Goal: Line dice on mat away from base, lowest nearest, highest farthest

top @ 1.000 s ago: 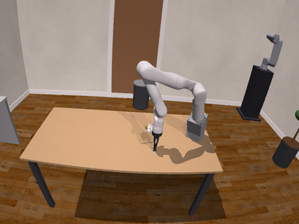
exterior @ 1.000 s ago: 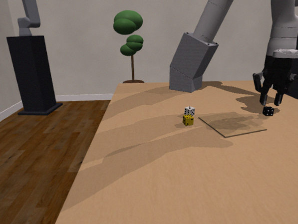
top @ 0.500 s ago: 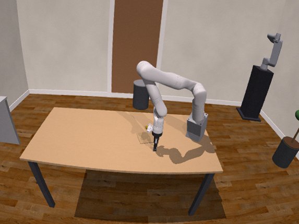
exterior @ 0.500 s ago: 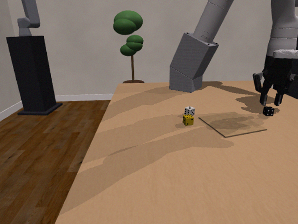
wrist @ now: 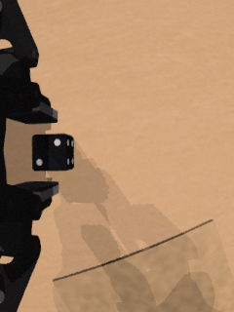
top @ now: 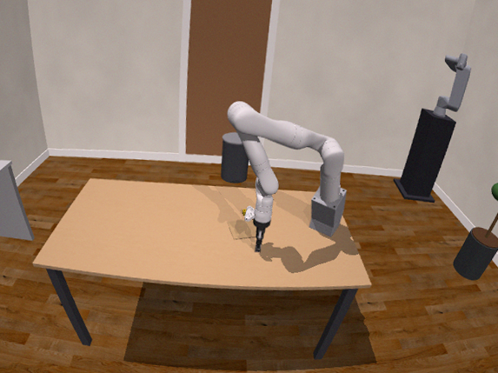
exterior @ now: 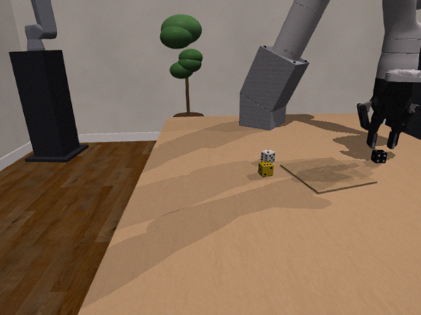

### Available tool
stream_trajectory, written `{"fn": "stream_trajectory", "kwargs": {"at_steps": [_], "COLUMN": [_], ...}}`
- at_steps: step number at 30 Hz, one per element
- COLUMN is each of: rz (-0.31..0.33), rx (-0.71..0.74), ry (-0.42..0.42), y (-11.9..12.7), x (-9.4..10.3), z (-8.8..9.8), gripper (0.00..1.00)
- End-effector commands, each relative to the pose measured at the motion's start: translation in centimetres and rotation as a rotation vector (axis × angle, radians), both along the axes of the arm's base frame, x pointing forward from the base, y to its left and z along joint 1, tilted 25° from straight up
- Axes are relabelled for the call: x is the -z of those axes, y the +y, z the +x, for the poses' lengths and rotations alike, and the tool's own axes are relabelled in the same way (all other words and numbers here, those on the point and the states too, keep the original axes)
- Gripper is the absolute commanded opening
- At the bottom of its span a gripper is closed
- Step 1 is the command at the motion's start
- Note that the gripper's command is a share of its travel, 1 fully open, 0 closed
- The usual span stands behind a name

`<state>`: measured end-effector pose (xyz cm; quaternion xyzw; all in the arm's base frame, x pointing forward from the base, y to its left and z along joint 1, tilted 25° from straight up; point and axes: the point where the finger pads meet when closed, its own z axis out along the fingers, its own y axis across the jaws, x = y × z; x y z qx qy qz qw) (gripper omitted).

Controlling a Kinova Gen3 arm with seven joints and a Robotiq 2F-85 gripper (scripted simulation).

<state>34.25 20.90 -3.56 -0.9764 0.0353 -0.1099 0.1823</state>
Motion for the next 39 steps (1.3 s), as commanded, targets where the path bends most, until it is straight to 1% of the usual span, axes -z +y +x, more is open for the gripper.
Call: {"fn": "stream_trajectory", "kwargs": {"at_steps": [1,15,30,39], "rz": [0.0,0.0,0.0,0.0], "rx": [0.0,0.0,0.0,0.0], "ry": [-0.001,-0.001,-0.001,-0.001], "y": [0.0,0.1,0.9,1.1], "x": [0.0,0.2,2.4,2.8], "z": [0.0,0.1,0.7,0.7], "gripper": [0.41,0.41,0.41,0.41]}}
